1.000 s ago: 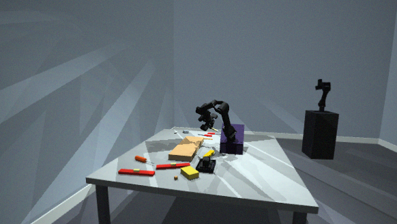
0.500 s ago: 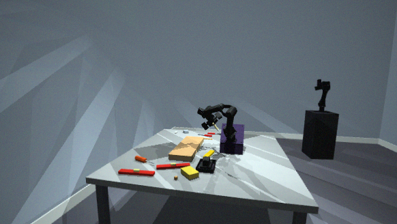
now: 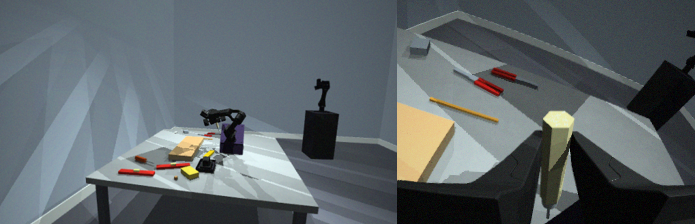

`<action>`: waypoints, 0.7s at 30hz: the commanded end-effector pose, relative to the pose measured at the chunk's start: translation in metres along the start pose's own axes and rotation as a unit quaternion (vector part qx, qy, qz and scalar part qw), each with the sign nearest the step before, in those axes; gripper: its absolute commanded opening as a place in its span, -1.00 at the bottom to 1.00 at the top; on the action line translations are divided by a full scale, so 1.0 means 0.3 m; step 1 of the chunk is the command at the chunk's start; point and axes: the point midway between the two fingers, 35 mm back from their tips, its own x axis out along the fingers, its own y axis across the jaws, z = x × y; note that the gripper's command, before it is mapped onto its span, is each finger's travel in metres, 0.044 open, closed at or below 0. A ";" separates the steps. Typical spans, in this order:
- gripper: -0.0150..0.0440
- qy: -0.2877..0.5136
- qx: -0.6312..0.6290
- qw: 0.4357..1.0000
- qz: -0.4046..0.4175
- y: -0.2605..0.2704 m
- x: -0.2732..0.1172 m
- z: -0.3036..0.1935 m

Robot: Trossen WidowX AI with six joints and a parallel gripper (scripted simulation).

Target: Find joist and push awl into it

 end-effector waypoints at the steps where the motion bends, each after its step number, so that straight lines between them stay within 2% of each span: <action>1: -0.49 -0.039 0.056 0.998 -0.003 -0.024 -0.009 0.012; 2: -0.49 -0.050 0.071 0.996 -0.003 -0.030 -0.011 0.015; 3: -0.49 -0.021 0.031 0.999 -0.002 -0.011 -0.005 0.007; 21: -0.49 -0.032 0.051 0.998 0.004 0.202 -0.014 0.121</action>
